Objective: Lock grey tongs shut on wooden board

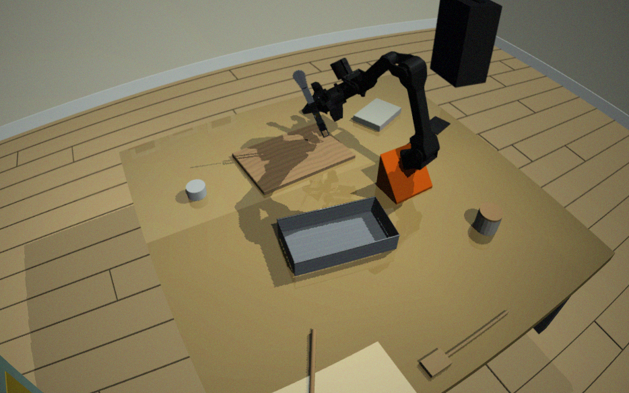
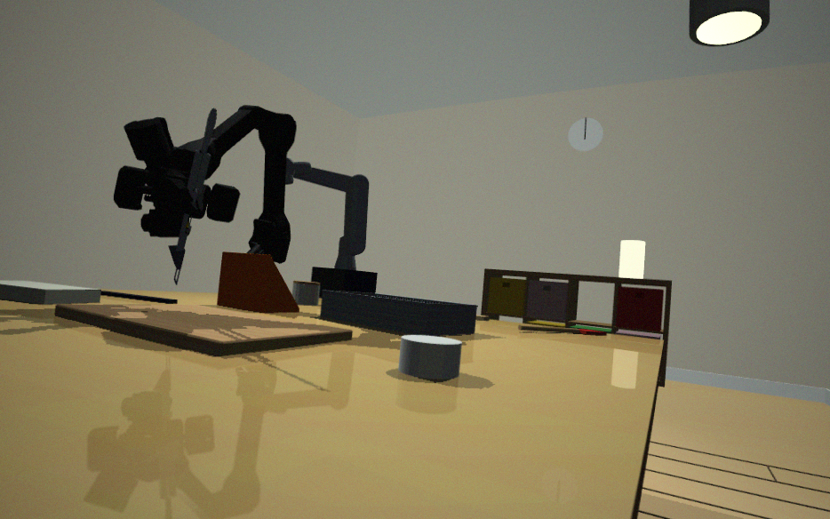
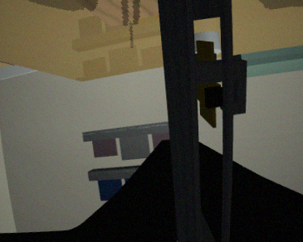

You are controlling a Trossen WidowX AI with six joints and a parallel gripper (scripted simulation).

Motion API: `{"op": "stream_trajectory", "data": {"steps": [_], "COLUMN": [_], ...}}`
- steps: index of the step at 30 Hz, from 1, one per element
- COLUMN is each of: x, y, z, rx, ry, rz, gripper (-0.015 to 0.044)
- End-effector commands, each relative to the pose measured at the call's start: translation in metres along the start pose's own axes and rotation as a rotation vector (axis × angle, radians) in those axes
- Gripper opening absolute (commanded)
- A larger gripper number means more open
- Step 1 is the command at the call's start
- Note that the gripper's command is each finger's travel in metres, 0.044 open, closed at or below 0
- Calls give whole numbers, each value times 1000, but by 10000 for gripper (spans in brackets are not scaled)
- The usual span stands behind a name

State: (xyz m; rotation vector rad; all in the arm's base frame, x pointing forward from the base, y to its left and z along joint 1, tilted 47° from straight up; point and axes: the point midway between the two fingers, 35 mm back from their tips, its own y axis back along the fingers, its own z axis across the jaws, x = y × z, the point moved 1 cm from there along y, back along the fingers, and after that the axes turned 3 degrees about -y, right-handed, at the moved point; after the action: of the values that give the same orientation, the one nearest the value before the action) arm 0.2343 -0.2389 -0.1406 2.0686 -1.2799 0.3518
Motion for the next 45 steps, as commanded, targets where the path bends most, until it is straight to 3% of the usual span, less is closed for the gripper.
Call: {"op": "stream_trajectory", "data": {"steps": [1,22,45], "x": [7,14,21], "y": [-5,-34,-45], "z": [9,37,29], "rx": [-20,-97,-118], "ry": [13,-15,-5], "rz": [-33,-352,-758], "gripper": [-150,-150,-150]}}
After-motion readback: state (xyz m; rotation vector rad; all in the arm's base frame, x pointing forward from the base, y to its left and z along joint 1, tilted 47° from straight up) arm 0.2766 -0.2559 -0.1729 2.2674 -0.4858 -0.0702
